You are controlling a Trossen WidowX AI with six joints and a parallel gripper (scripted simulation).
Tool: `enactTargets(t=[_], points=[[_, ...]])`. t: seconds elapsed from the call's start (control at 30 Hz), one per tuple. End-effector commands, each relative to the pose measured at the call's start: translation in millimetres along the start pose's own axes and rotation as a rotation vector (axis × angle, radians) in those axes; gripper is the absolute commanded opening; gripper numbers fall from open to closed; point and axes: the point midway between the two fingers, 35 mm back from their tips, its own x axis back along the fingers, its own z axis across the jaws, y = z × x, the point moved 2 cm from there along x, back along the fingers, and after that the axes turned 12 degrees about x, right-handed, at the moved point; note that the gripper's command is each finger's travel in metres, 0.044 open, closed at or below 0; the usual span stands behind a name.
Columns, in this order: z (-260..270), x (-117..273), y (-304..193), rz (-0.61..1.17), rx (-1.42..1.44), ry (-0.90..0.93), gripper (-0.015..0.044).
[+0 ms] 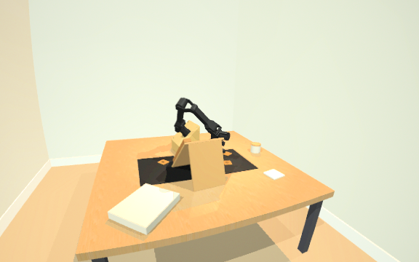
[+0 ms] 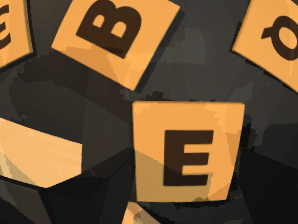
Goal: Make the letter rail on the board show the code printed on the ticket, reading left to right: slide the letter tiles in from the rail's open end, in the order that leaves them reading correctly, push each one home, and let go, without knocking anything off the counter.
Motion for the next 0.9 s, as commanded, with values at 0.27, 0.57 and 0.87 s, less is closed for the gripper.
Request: enactTargets(t=[0.27, 0.57, 0.87], points=[[0.2, 6.5, -0.2, -0.005, -0.008, -0.003, 0.0000], [0.7, 9.9, -0.2, -0.005, -0.008, -0.003, 0.0000], [-15.0, 21.3, 3.1, 0.003, -0.130, -0.105, 0.0000]])
